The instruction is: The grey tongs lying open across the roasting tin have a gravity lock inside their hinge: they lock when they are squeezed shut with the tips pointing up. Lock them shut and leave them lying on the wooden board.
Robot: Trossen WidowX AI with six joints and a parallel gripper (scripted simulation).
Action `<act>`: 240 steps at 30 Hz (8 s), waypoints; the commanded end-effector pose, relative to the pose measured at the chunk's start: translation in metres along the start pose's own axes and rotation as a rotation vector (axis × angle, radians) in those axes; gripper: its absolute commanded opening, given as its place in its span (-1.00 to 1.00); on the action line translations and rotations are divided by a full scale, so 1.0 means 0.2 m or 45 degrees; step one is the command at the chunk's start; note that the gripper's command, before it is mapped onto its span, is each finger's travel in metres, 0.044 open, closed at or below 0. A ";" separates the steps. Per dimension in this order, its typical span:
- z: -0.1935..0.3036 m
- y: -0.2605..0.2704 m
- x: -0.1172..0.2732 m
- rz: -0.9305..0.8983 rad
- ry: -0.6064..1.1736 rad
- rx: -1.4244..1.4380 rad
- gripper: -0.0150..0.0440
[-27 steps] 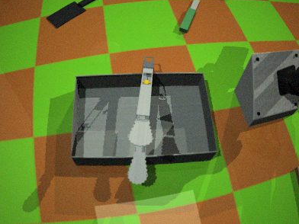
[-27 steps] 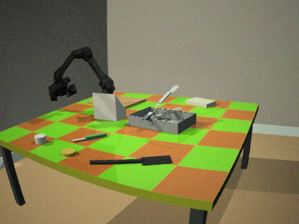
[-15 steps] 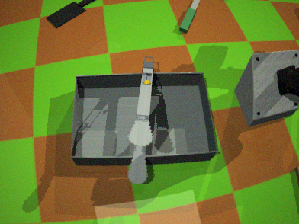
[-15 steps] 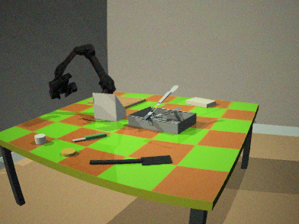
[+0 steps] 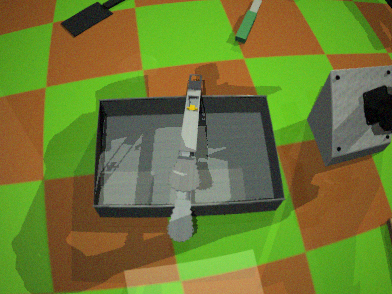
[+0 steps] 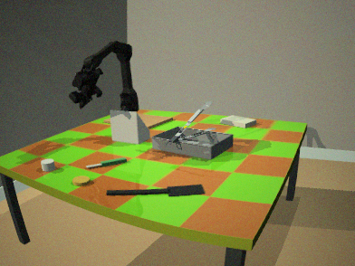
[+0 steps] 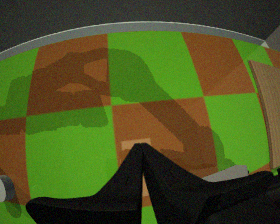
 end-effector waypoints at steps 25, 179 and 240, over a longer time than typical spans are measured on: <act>1.43 -0.51 0.88 -0.635 0.388 1.285 -1.00; 2.26 -0.74 0.92 -0.633 0.594 1.699 -1.00; 2.31 -0.66 1.09 -0.557 0.626 1.483 1.00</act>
Point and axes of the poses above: the point midway between the two fingers, 35 mm back from their tips, its own x axis back along the fingers, its own y axis across the jaws, z = x × y, the point moved 7 cm from there along x, back along the fingers, and after that the axes turned 8 degrees about x, right-handed, at the moved point
